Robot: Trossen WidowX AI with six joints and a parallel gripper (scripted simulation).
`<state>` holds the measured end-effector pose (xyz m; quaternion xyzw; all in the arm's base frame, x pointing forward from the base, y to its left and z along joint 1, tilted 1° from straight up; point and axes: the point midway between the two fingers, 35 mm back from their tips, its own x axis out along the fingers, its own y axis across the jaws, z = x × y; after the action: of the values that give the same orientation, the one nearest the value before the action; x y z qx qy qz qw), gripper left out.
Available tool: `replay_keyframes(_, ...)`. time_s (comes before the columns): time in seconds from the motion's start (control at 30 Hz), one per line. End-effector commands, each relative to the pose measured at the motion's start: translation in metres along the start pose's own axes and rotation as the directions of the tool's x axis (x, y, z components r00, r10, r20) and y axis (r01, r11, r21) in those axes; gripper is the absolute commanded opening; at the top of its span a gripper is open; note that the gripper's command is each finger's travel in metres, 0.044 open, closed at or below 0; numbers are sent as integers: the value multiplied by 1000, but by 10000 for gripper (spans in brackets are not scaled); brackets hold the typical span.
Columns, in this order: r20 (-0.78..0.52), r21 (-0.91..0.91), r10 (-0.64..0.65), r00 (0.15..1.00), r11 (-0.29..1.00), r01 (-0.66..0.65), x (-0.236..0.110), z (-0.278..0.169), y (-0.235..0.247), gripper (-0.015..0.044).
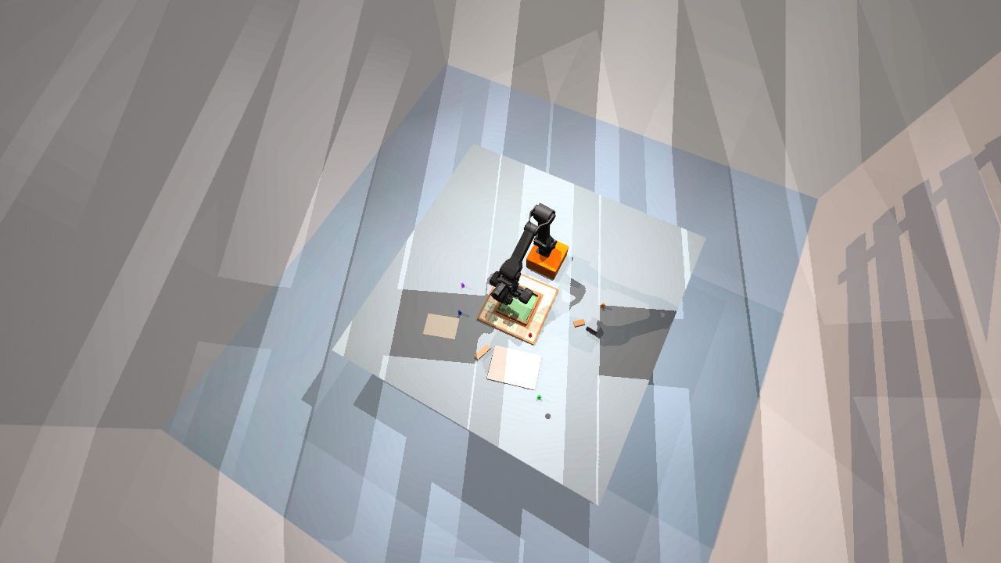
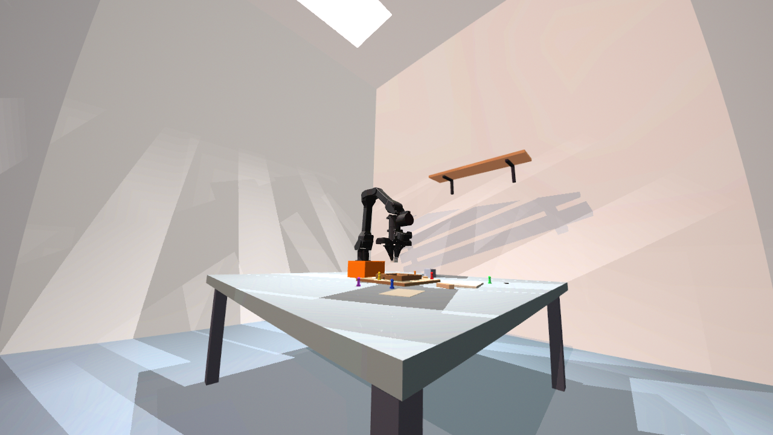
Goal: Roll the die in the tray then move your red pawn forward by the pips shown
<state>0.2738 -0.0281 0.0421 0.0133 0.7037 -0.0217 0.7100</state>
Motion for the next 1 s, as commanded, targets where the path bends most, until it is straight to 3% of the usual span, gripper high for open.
replay_keyframes(0.0, -6, -33, 6, 1000, 999, -6, 5, -1, 17, 0)
replay_keyframes(0.23, 16, -70, 10, 1000, 998, -8, 10, 0, 34, 0)
replay_keyframes(0.5, 277, -69, 33, 960, 998, -15, 18, 6, 32, 0)
replay_keyframes(0.97, 684, -70, 55, 727, 997, -9, 27, 13, 33, 0)
